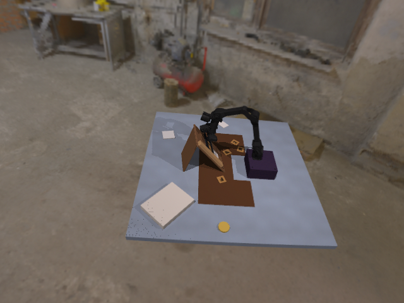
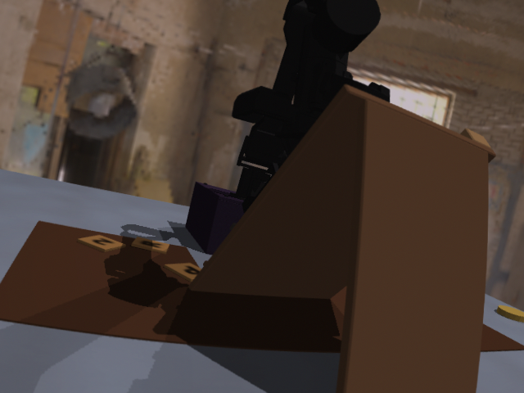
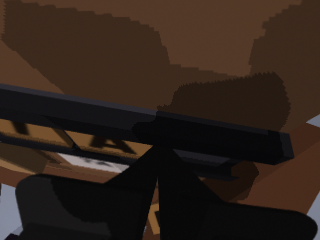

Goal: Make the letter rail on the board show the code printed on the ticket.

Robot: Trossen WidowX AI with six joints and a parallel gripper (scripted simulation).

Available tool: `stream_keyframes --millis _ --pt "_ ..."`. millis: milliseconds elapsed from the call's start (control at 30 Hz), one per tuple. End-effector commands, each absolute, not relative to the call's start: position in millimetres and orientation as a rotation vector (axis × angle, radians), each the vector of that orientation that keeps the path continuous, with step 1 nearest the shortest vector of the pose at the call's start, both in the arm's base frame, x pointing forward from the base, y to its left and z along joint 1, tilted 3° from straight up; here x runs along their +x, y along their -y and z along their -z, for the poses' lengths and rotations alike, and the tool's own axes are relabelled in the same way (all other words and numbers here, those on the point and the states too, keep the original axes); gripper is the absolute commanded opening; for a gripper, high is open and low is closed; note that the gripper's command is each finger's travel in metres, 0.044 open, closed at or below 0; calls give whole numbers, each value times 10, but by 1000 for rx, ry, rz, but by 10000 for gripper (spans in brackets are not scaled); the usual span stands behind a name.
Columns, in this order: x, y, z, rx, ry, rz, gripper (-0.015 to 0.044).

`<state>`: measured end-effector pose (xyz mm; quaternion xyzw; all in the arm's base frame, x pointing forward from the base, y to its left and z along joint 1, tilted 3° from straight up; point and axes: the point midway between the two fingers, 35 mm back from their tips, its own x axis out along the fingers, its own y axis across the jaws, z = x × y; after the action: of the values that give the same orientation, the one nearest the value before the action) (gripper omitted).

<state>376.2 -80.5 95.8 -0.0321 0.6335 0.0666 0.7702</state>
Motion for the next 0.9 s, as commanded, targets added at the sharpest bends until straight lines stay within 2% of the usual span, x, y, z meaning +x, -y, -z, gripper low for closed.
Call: stream_keyframes --millis 0,867 --pt "3746 793 -965 -68 -1374 -137 0" --pt "3744 705 -965 -68 -1374 -138 0"
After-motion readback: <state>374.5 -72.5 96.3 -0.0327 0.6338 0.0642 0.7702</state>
